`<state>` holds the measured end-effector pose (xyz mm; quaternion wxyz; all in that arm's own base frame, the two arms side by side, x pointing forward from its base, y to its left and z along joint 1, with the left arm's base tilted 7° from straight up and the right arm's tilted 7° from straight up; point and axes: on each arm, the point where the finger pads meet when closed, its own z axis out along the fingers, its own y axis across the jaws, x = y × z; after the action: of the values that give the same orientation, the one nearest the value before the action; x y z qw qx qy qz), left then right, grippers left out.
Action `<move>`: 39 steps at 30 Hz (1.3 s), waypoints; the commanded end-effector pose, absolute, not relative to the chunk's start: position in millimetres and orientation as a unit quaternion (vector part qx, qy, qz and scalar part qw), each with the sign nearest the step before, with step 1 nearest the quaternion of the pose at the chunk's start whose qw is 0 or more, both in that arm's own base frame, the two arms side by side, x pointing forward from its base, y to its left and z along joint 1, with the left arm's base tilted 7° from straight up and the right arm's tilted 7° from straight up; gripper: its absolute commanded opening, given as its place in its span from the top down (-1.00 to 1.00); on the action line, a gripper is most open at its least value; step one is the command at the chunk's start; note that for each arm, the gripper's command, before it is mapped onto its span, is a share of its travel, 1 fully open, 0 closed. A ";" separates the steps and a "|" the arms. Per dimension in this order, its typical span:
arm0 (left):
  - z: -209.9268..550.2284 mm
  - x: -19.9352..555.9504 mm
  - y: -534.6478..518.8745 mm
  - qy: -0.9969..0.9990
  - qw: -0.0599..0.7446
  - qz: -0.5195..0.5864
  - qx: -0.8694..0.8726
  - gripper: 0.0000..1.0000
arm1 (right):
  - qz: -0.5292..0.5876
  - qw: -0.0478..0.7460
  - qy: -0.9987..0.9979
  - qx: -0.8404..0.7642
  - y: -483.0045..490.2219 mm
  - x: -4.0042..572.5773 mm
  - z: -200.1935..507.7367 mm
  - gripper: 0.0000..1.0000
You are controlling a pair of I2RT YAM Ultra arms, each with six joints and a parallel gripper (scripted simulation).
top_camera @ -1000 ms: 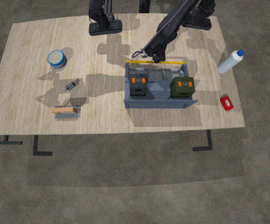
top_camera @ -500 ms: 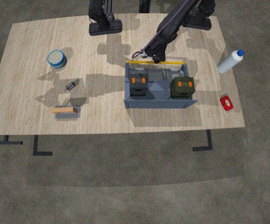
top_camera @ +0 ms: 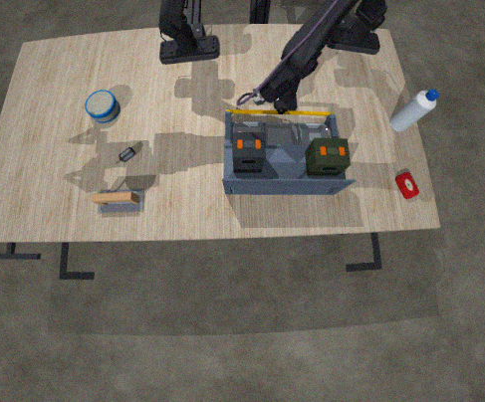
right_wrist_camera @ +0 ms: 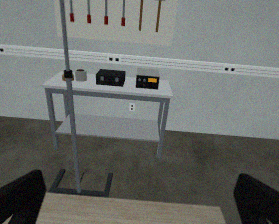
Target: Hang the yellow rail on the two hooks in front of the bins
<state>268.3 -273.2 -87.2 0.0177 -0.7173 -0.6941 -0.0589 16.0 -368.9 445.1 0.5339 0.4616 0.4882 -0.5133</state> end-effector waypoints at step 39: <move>-82.1 276.1 -279.8 -0.693 -0.001 -0.058 -0.718 1.00 | -0.521 0.533 0.477 0.466 -362.4 9.1 456.1 -1.00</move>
<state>268.2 -273.1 -88.8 0.0176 -0.7173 -0.6941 -0.0589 16.0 -368.9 445.1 0.5339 0.4616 0.4882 -0.5133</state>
